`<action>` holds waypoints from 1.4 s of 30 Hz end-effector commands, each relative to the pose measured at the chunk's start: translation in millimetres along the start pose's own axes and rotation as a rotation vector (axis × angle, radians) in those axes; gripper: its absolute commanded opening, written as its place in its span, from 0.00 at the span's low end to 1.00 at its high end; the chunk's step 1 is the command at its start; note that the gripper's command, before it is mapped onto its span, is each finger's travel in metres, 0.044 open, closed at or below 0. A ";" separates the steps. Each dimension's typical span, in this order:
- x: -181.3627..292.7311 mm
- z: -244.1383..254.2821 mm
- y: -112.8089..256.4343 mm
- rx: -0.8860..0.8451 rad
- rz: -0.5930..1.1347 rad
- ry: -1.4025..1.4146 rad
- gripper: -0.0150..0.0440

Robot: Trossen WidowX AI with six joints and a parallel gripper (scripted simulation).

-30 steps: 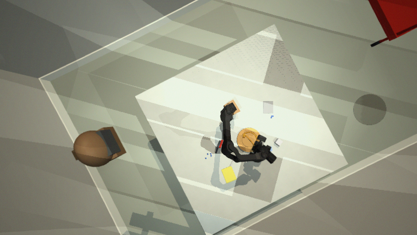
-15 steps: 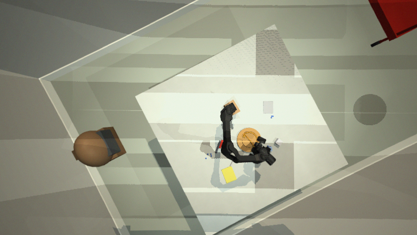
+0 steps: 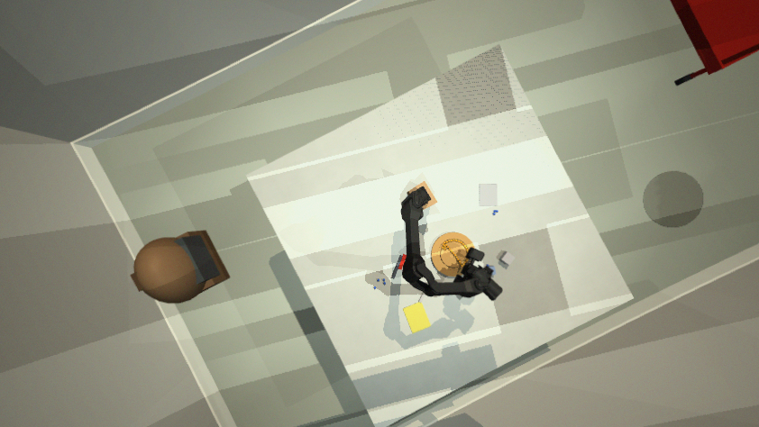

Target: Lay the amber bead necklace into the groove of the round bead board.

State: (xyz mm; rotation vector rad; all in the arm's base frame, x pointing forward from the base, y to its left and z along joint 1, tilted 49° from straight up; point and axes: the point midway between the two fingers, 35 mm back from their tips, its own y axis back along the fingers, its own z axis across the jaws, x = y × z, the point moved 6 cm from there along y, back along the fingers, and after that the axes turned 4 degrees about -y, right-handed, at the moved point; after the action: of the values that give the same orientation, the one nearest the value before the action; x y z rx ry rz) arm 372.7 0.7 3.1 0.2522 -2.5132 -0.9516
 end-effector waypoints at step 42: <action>8.6 5.4 20.4 0.008 -0.005 -0.101 0.46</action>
State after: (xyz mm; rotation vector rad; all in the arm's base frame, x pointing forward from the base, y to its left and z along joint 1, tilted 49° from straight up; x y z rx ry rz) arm 362.6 19.9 19.1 0.2203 -2.6119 -0.9824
